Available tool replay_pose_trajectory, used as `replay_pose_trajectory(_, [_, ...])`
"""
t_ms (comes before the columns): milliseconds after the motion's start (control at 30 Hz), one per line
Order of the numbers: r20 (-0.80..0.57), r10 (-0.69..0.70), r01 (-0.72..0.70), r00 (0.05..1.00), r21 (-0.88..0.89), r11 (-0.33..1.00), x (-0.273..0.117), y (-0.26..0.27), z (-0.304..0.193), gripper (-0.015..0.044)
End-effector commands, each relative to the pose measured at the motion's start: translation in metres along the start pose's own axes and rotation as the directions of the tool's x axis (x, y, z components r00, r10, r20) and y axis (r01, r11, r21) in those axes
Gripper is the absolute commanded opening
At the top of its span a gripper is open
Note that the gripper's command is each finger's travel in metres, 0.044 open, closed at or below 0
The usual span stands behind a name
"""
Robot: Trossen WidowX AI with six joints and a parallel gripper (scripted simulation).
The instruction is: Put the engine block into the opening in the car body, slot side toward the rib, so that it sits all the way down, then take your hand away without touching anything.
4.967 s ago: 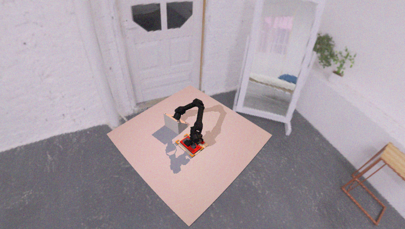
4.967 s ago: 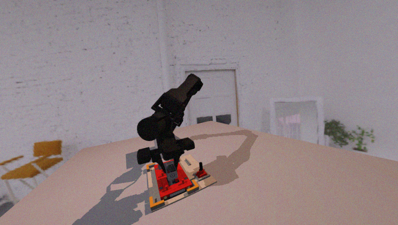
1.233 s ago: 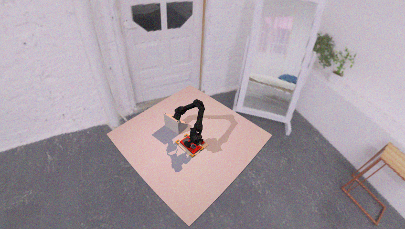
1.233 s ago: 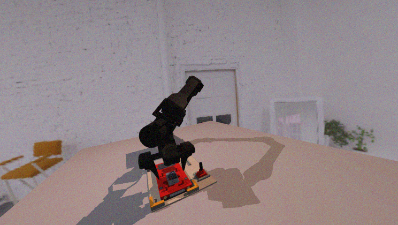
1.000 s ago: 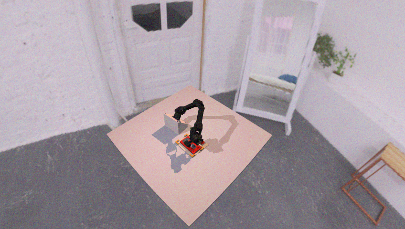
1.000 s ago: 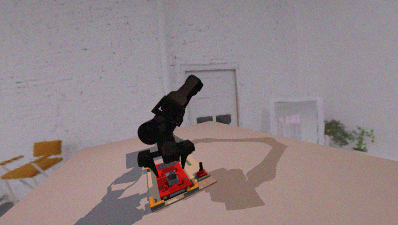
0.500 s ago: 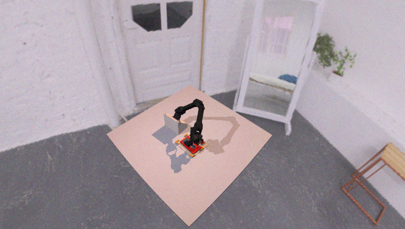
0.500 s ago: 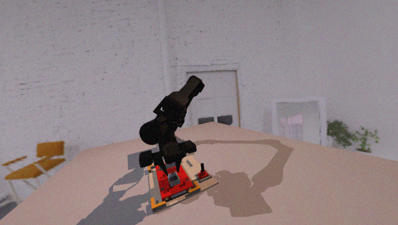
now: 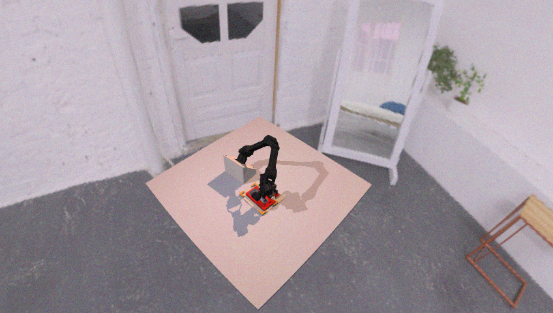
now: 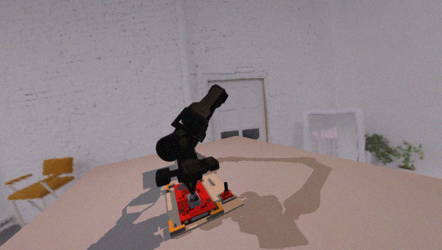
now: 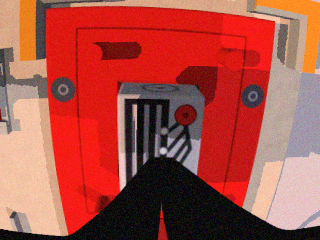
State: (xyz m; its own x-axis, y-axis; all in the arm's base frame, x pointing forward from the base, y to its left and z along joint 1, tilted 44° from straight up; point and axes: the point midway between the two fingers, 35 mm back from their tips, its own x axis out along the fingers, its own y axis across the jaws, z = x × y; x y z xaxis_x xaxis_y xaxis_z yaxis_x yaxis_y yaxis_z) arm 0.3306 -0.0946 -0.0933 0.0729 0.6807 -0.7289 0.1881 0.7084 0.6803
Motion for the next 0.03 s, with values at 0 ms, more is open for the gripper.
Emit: replay_pose_trajectory(0, [0.001, -0.005, 0.005, 1.0, -0.005, 1.0, -0.0012, -0.0002, 0.0005, 0.0])
